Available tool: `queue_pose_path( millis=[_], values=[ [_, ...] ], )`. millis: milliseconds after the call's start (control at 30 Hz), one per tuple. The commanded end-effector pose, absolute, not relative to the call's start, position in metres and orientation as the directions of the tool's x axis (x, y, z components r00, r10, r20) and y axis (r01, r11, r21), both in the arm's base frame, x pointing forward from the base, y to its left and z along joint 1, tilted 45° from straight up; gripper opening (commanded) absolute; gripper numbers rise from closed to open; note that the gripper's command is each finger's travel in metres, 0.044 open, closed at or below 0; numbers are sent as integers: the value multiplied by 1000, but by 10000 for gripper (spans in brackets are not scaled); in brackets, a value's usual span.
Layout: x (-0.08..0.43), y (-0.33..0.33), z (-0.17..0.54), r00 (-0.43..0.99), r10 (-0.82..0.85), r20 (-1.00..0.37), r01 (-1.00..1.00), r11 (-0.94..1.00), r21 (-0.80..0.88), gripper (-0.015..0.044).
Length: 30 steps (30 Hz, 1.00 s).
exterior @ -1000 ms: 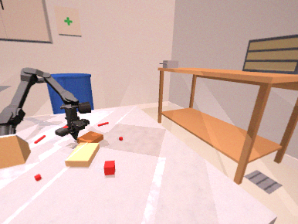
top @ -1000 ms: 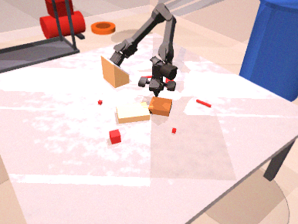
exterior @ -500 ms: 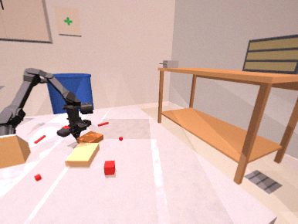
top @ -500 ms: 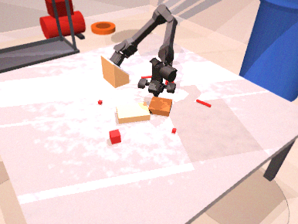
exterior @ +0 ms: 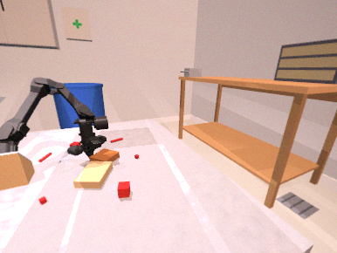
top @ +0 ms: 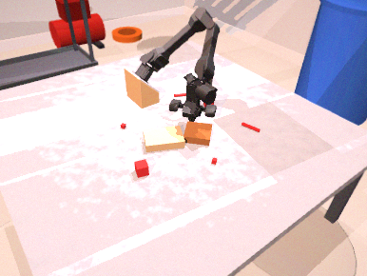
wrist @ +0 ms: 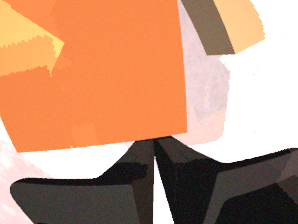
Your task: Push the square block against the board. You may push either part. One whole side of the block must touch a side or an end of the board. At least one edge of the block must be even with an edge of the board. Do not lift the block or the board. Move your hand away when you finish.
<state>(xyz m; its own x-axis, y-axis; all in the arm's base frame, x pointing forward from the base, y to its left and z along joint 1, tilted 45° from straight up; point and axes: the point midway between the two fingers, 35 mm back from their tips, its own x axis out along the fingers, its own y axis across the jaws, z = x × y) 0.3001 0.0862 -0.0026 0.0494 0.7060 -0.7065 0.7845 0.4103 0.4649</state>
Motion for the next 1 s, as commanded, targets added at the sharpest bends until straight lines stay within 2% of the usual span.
queue_pose_path(
  millis=[0,967],
  values=[
    [306,82,-6,52,703,-709,783,412,466,0],
    [338,60,-25,53,703,-710,782,412,467,0]
  ],
)
